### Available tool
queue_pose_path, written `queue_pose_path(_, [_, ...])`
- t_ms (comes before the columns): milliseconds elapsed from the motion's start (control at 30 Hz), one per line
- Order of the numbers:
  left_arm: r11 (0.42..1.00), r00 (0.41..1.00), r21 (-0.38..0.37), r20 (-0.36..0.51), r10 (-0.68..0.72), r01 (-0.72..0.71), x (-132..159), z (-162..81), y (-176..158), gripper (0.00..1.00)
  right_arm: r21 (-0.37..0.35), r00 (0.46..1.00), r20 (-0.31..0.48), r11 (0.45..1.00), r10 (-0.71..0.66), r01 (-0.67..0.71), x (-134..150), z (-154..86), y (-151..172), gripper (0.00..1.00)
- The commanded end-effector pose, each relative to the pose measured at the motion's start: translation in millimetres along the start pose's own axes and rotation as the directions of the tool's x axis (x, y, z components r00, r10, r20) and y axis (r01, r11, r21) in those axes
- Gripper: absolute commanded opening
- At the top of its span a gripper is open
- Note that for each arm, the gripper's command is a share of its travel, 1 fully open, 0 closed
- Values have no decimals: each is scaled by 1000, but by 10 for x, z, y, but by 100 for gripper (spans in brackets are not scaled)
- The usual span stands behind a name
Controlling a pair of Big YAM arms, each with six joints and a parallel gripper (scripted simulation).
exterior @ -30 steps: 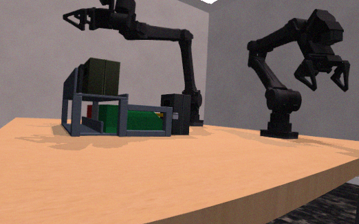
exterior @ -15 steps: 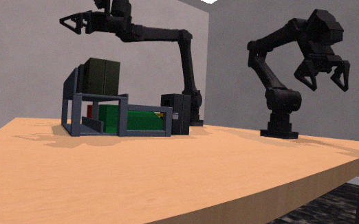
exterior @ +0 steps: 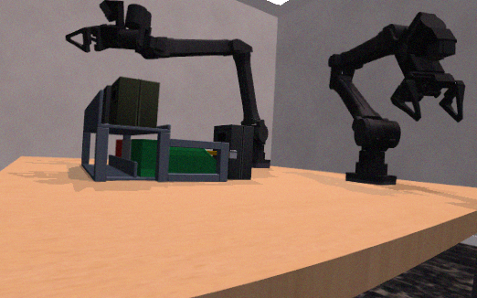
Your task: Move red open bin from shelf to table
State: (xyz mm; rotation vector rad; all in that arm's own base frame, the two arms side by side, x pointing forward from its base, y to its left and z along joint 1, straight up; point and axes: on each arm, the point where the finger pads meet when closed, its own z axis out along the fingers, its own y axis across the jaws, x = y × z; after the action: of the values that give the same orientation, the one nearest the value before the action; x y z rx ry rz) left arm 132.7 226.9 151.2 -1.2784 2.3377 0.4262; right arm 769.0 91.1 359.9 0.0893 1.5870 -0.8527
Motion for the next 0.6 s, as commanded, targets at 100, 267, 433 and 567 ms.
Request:
queue_pose_path(100, [1000,999,-1,39,-2,2,-173,-106,10,100,66,997,-5,995,73,-72,-50,394,-889,100])
queue_pose_path(267, [1000,999,-1,39,-2,2,-173,-106,10,100,121,995,-27,989,94,-90,199,748,-1604,100])
queue_pose_path(433, [1000,999,-1,39,-2,2,-173,-106,10,100,158,993,-40,982,109,-102,373,928,-2088,100])
queue_pose_path(567, [1000,999,-1,39,-2,2,-173,-106,10,100,210,990,-58,971,132,-117,629,1112,-2786,100])
